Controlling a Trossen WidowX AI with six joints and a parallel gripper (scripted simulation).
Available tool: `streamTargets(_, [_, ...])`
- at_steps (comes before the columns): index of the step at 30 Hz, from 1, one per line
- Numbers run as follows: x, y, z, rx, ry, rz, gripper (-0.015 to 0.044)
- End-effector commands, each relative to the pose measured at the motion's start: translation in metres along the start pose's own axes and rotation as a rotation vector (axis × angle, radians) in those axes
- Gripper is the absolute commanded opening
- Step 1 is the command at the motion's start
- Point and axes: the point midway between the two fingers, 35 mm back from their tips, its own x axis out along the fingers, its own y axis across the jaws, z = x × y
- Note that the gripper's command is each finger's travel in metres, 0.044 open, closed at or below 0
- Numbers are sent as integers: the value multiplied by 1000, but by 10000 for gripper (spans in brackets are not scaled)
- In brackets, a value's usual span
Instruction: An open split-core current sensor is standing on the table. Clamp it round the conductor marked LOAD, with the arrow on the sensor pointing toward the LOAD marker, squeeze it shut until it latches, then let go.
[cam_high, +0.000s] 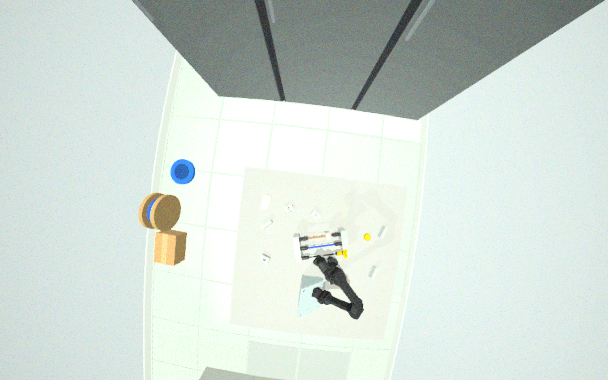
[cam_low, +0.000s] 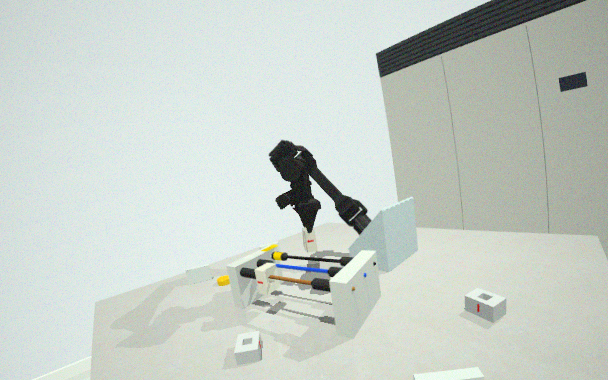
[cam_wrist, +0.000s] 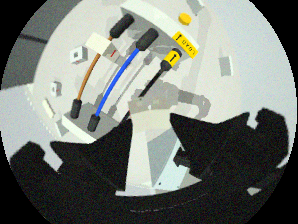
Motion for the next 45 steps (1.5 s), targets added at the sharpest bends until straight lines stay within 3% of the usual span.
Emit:
streamTargets(1, [0, 3, 4, 146, -5, 3, 0])
streamTargets(19, [4, 13, 14, 771, -4, 4, 0])
streamTargets(45, [38, 14, 15, 777, -5, 5, 0])
